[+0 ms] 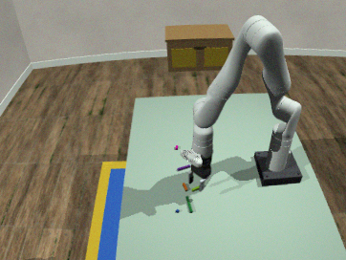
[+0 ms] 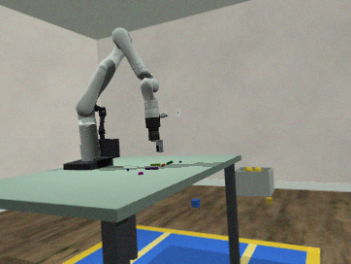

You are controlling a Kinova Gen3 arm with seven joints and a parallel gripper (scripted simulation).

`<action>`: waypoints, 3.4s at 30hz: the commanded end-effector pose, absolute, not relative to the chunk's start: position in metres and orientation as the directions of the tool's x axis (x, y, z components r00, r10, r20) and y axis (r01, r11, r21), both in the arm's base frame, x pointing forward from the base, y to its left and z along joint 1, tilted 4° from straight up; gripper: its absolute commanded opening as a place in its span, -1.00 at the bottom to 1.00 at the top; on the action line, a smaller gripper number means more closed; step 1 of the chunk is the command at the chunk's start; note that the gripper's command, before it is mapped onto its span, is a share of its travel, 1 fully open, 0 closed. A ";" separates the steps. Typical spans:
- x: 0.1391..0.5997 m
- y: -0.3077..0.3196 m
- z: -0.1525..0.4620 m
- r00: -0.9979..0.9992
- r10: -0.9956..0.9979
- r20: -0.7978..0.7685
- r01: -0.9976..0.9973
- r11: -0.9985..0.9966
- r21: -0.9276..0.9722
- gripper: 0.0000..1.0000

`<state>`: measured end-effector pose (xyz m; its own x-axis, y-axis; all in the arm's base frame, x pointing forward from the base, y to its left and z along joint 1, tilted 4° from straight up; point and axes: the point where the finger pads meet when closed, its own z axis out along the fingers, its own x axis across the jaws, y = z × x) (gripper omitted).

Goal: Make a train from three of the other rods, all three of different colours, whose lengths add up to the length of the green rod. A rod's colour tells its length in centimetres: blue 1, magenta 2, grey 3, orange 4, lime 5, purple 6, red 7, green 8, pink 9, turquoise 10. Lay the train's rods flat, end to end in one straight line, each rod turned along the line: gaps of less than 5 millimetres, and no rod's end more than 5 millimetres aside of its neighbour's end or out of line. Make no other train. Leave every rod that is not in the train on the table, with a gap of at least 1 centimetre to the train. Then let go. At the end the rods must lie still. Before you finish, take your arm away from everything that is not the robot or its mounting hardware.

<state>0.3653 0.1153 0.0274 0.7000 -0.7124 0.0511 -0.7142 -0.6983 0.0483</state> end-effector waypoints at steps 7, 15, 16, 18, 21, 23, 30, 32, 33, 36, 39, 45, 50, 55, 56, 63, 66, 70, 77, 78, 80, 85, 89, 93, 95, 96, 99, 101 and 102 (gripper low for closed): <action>0.365 0.115 0.027 0.711 -0.701 0.049 -0.703 -0.709 0.054 1.00; 0.365 0.115 0.027 0.711 -0.701 0.049 -0.703 -0.709 0.054 1.00; 0.365 0.115 0.027 0.711 -0.701 0.049 -0.703 -0.709 0.054 1.00; 0.365 0.115 0.027 0.711 -0.701 0.049 -0.703 -0.709 0.054 1.00; 0.365 0.115 0.027 0.711 -0.701 0.049 -0.703 -0.709 0.054 1.00; 0.365 0.115 0.027 0.711 -0.701 0.049 -0.703 -0.709 0.054 1.00; 0.365 0.115 0.027 0.711 -0.701 0.049 -0.703 -0.709 0.054 1.00; 0.365 0.115 0.027 0.711 -0.701 0.049 -0.703 -0.709 0.054 1.00; 0.365 0.115 0.027 0.711 -0.701 0.049 -0.703 -0.709 0.054 1.00; 0.365 0.115 0.027 0.711 -0.701 0.049 -0.703 -0.709 0.054 1.00; 0.365 0.115 0.027 0.711 -0.701 0.049 -0.703 -0.709 0.054 1.00; 0.365 0.115 0.027 0.711 -0.701 0.049 -0.703 -0.709 0.054 1.00; 0.365 0.115 0.027 0.711 -0.701 0.049 -0.703 -0.709 0.054 1.00; 0.365 0.115 0.027 0.711 -0.701 0.049 -0.703 -0.709 0.054 1.00; 0.365 0.115 0.027 0.711 -0.701 0.049 -0.703 -0.709 0.054 1.00; 0.365 0.115 0.027 0.711 -0.701 0.049 -0.703 -0.709 0.054 1.00; 0.365 0.115 0.027 0.711 -0.701 0.049 -0.703 -0.709 0.054 1.00; 0.365 0.115 0.027 0.711 -0.701 0.049 -0.703 -0.709 0.054 1.00; 0.365 0.115 0.027 0.711 -0.701 0.049 -0.703 -0.709 0.054 1.00; 0.365 0.115 0.027 0.711 -0.701 0.049 -0.703 -0.709 0.054 1.00; 0.365 0.115 0.027 0.711 -0.701 0.049 -0.703 -0.709 0.054 1.00; 0.365 0.114 0.027 0.714 -0.699 0.049 -0.701 -0.711 0.054 1.00; 0.367 0.110 0.028 0.723 -0.690 0.047 -0.691 -0.720 0.055 1.00; 0.371 0.102 0.028 0.741 -0.670 0.043 -0.671 -0.739 0.058 1.00; 0.372 0.099 0.028 0.748 -0.663 0.041 -0.664 -0.745 0.058 1.00; 0.372 0.099 0.028 0.748 -0.663 0.041 -0.664 -0.745 0.058 1.00; 0.376 0.087 0.029 0.770 -0.637 0.036 -0.638 -0.768 0.061 1.00; 0.380 0.078 0.029 0.788 -0.615 0.033 -0.616 -0.785 0.062 1.00; 0.381 0.073 0.029 0.797 -0.603 0.031 -0.604 -0.795 0.062 1.00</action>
<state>0.3763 0.0890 0.0285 0.7836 -0.6203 0.0352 -0.6212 -0.7815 0.0582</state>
